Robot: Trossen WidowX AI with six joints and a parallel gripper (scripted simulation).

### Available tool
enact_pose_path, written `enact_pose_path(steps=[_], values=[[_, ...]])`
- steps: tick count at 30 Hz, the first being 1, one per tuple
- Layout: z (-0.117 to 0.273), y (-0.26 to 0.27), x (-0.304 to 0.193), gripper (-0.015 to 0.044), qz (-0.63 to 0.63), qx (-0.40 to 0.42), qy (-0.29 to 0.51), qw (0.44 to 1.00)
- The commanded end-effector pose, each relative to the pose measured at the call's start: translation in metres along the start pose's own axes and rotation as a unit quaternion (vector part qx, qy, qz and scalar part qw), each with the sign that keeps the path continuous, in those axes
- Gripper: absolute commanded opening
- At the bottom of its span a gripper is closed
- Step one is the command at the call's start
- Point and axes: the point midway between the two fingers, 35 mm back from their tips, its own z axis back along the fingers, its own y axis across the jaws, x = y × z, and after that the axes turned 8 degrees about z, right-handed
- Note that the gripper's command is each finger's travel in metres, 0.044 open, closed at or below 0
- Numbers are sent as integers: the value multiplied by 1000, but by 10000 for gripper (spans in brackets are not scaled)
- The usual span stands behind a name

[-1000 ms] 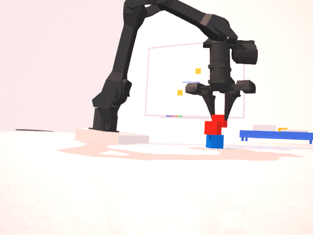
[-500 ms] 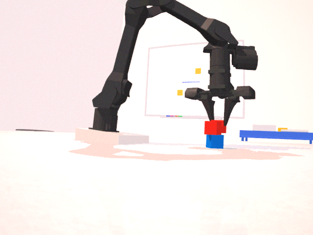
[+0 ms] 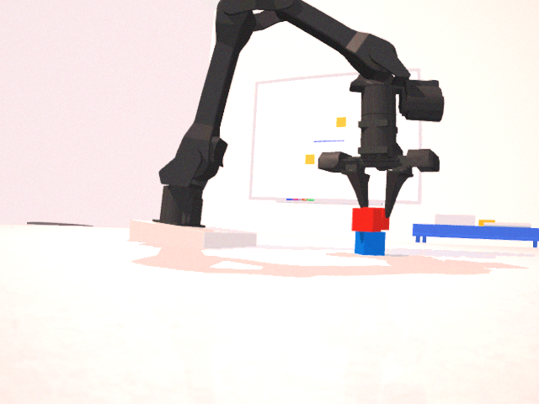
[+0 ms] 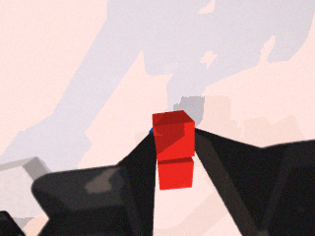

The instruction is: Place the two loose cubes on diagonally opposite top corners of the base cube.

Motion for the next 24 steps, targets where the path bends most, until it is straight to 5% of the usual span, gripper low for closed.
enact_pose_path(steps=[1,3,7,24], values=[[-1,0,-1,105,2,0,2,1000],[-1,0,-1,105,2,0,2,1000],[-1,0,-1,205,2,0,2,1000],[21,0,0,205,0,0,0,1000]])
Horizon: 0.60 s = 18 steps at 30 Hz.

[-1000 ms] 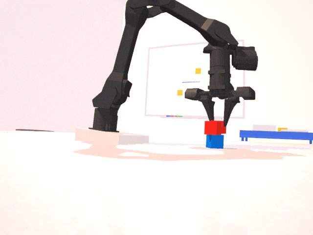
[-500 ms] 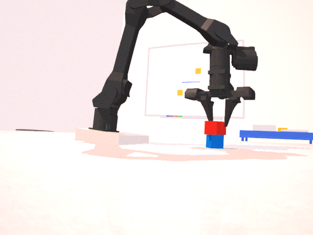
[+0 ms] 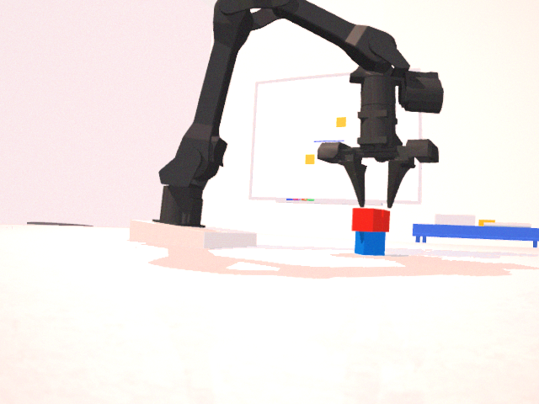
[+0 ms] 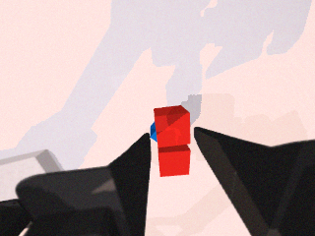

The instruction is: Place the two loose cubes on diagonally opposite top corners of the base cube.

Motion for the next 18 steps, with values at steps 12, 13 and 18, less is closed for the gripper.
enact_pose_path(steps=[12,13,18], values=[[26,-1,1,205,0,-4,-1,1000],[28,-1,1,205,0,-4,-1,1000],[36,-1,1,205,0,-4,-1,1000]])
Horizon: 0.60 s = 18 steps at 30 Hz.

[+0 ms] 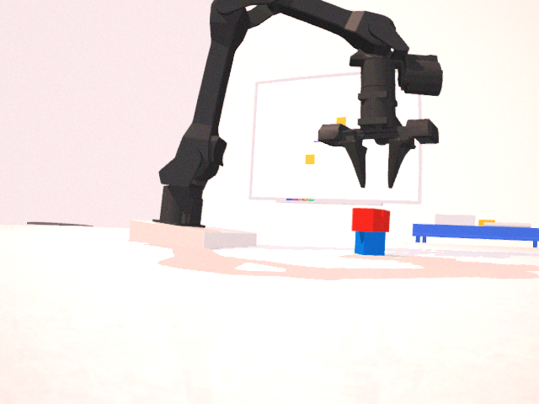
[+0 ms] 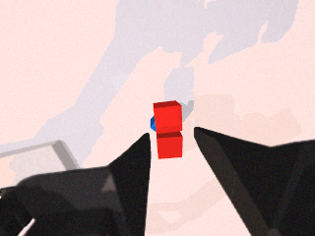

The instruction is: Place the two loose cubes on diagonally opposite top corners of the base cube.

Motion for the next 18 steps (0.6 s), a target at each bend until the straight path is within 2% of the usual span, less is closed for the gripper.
enact_pose_path(steps=[1,11,18], values=[[8,-1,0,205,0,-3,-1,1000],[19,-1,1,205,0,-3,-1,1000],[25,0,0,389,0,-1,0,1000]])
